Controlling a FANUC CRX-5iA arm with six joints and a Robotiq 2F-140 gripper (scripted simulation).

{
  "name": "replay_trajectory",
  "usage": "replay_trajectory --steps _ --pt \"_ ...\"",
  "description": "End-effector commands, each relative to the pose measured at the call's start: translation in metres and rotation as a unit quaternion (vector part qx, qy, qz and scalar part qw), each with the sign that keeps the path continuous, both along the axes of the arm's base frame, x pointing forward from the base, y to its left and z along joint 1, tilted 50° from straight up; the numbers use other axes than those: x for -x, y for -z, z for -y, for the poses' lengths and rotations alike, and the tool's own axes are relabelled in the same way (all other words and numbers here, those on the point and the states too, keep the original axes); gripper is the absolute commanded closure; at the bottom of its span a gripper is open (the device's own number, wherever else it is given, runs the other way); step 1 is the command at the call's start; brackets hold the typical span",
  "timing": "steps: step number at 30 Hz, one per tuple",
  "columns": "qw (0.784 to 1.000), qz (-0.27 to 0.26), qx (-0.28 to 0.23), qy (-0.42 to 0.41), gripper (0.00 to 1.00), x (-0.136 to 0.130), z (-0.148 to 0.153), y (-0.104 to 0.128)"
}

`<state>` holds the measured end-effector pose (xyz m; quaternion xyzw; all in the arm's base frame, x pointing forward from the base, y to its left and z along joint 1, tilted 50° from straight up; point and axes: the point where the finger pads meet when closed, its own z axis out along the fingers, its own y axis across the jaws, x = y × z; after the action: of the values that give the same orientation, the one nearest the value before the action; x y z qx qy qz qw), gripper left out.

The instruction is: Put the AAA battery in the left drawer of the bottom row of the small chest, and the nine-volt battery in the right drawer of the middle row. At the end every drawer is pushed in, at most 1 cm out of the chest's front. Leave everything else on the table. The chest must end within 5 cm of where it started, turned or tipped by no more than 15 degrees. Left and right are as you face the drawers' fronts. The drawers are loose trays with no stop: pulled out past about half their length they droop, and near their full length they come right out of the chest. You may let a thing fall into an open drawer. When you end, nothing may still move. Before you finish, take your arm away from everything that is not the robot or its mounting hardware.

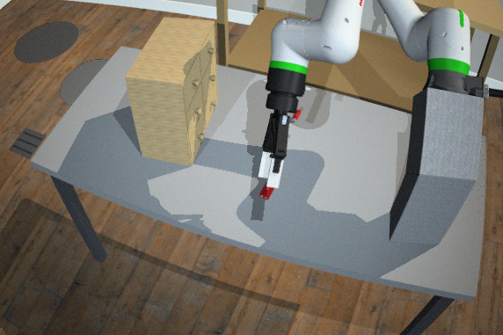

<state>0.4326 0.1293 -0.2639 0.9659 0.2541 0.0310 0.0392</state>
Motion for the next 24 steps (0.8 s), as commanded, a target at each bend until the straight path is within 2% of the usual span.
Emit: replay_trajectory --steps 1,2,4,5,6,7,8,10,11,13,15,18,19,20,21,24 --pt "0.992 0.056 -0.11 -0.038 0.0 -0.025 -0.033 0.03" --pt "0.992 0.056 -0.11 -0.038 0.0 -0.025 -0.033 0.03" --pt "0.982 0.111 -0.144 -0.052 0.0 -0.053 -0.04 0.03" --pt "0.979 0.122 -0.154 -0.056 0.0 -0.053 -0.04 0.03" --pt "0.976 0.14 -0.155 -0.059 0.0 -0.07 -0.039 0.026" --pt "0.973 0.153 -0.163 -0.062 0.0 -0.07 -0.039 0.026" --pt "0.97 0.17 -0.162 -0.066 0.0 -0.086 -0.034 0.019" --pt "0.97 0.17 -0.162 -0.066 0.0 -0.086 -0.034 0.019" --pt "0.959 0.214 -0.17 -0.077 0.0 -0.102 -0.025 0.011" --pt "0.955 0.238 -0.159 -0.082 0.0 -0.131 0.0 -0.01" --pt "0.947 0.265 -0.161 -0.085 0.0 -0.131 0.0 -0.01" --pt "0.935 0.311 -0.143 -0.093 0.0 -0.152 0.033 -0.035" --pt "0.93 0.327 -0.141 -0.096 0.0 -0.152 0.033 -0.035" --pt "0.925 0.342 -0.13 -0.099 0.0 -0.16 0.05 -0.049" --pt "0.919 0.359 -0.125 -0.101 0.0 -0.16 0.05 -0.049" --pt "0.903 0.406 -0.093 -0.11 0.0 -0.169 0.084 -0.075"
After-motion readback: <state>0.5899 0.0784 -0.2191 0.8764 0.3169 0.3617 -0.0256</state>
